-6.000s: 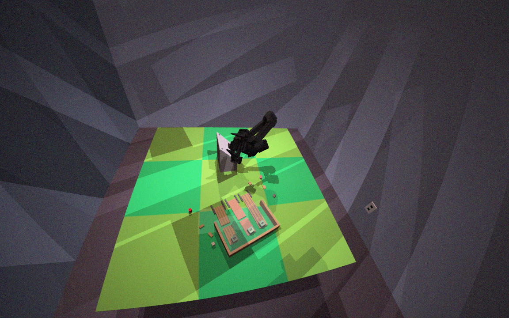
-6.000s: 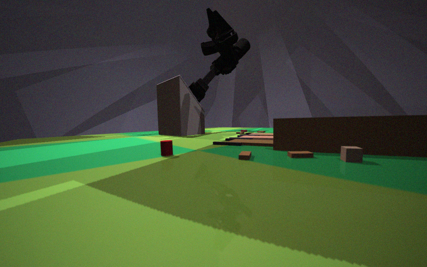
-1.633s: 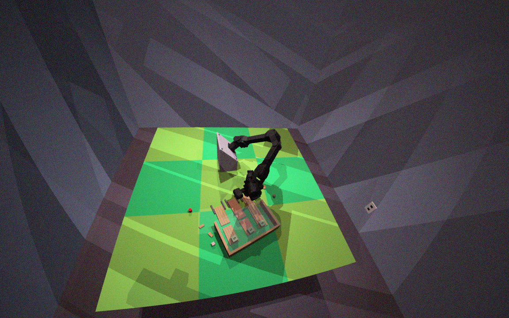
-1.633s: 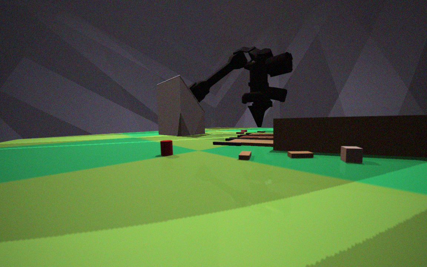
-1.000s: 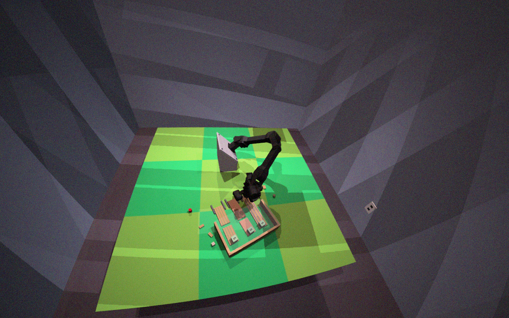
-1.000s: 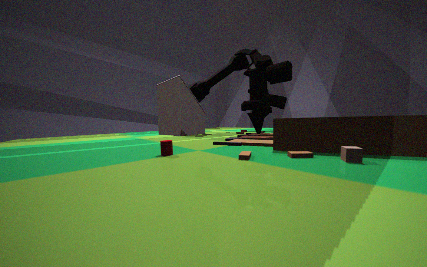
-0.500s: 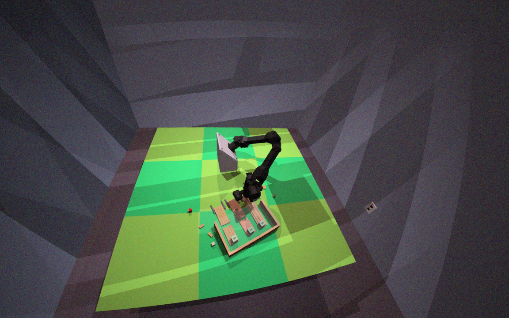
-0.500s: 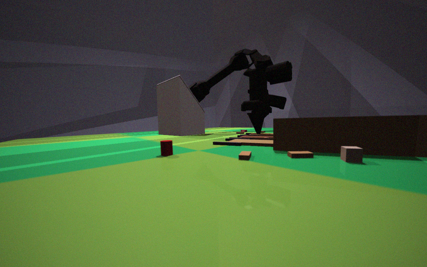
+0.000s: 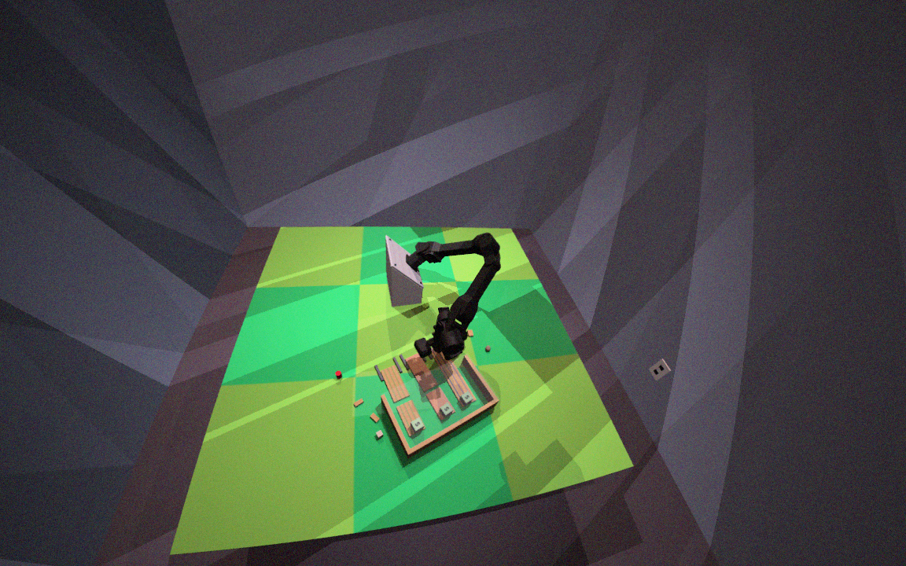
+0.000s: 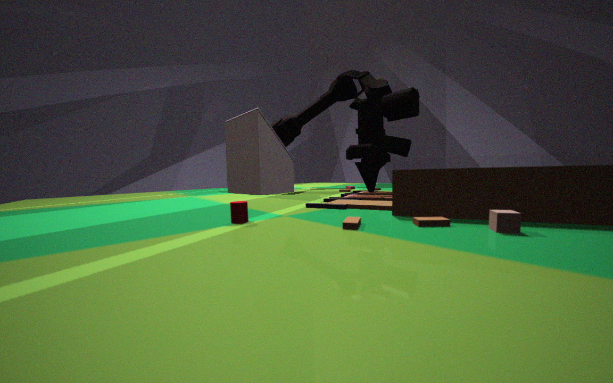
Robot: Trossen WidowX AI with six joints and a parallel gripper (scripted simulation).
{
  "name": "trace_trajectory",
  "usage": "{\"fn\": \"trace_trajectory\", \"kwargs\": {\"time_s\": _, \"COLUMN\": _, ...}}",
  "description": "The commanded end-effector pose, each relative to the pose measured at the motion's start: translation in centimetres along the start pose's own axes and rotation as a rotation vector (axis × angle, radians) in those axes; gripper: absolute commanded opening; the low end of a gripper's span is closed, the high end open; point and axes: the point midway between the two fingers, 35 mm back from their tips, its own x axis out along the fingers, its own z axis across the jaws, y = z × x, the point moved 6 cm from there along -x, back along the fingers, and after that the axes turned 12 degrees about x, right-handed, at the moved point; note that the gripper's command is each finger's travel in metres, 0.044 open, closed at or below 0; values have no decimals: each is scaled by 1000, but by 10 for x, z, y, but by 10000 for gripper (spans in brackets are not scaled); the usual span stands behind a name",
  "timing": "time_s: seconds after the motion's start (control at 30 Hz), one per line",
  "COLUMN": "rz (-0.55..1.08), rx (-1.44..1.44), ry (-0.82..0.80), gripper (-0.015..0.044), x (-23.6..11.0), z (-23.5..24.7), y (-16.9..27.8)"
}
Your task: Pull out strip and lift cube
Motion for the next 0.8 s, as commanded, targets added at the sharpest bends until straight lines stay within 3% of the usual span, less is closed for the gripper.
{"fn": "trace_trajectory", "kwargs": {"time_s": 0.0, "rz": 1, "rx": 3, "ry": -5, "gripper": 0, "x": 2, "z": 1, "y": 0}}
{"fn": "trace_trajectory", "kwargs": {"time_s": 0.77, "rz": 2, "rx": 3, "ry": -5, "gripper": 0, "x": 3, "z": -5, "y": 16}}
